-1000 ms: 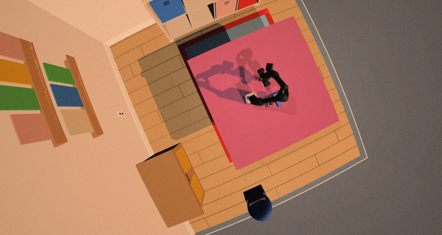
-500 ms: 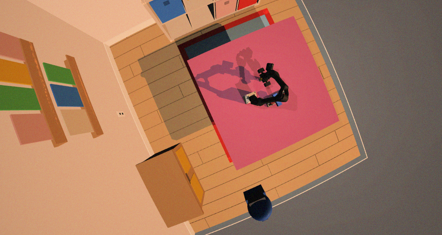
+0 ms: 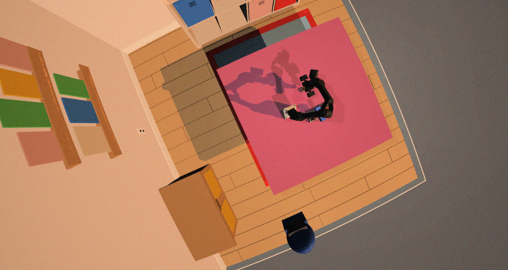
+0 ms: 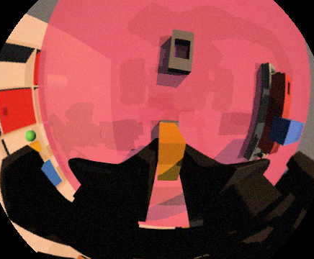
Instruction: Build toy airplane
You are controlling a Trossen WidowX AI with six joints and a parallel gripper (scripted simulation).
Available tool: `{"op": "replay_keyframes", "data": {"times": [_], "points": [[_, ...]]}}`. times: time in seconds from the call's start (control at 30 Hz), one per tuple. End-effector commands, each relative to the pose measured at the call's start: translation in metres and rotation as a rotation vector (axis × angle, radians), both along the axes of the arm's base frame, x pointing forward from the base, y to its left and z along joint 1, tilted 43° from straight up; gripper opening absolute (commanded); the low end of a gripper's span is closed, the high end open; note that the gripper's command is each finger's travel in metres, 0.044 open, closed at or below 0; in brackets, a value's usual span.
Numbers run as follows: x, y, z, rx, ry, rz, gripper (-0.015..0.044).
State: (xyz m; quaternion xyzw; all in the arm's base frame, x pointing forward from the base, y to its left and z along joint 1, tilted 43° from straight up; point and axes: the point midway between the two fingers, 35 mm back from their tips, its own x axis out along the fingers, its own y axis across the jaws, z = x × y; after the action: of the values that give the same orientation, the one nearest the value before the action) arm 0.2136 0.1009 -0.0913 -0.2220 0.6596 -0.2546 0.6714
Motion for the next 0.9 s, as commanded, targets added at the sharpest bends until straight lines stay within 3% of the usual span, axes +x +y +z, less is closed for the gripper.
{"op": "replay_keyframes", "data": {"times": [0.0,0.87], "points": [[0.001,0.011,0.009,0.005,0.003,-0.002,0.0],[-0.009,0.058,0.074,-0.03,0.046,-0.028,0.0]]}}
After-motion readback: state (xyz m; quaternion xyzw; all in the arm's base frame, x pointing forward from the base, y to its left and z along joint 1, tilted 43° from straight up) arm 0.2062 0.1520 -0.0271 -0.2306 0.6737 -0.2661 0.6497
